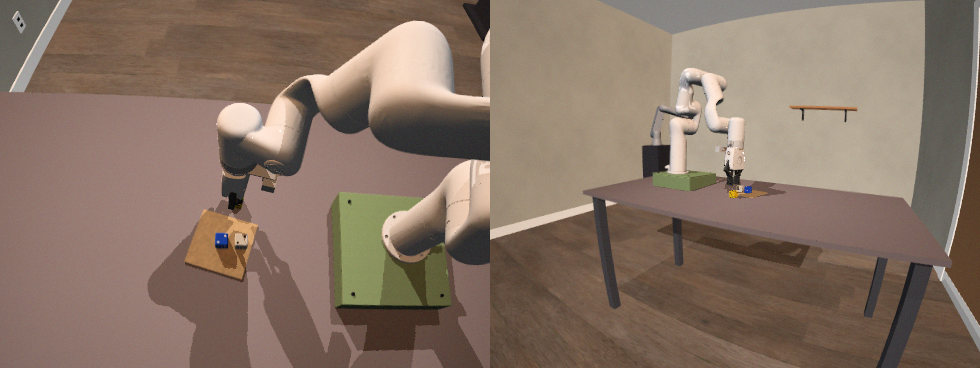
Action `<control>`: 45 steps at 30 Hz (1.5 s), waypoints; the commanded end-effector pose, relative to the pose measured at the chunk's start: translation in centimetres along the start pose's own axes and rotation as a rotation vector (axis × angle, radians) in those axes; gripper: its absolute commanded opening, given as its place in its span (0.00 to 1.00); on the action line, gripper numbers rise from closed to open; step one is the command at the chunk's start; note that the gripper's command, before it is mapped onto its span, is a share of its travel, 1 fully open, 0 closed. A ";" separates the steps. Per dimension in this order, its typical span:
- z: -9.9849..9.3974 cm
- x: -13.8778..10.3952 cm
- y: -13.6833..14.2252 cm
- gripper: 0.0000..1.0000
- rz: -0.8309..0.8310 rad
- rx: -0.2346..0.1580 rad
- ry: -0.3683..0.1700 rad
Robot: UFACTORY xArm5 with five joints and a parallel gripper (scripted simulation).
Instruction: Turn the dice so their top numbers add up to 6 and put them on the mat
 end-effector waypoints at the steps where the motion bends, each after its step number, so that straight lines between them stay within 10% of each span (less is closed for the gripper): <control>1: 0.6 -0.2 0.0 0.47 0.000 0.000 -0.004; 45: 2.2 -0.2 0.1 0.47 0.000 0.000 -0.004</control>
Point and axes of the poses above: the point where the finger pads meet when closed, its own z axis out along the fingers, its own y axis across the jaws, x = y × z, the point moved 3 cm from there along -z, back along the fingers, and after that the axes turned 2 degrees about z, right-handed, at the moved point
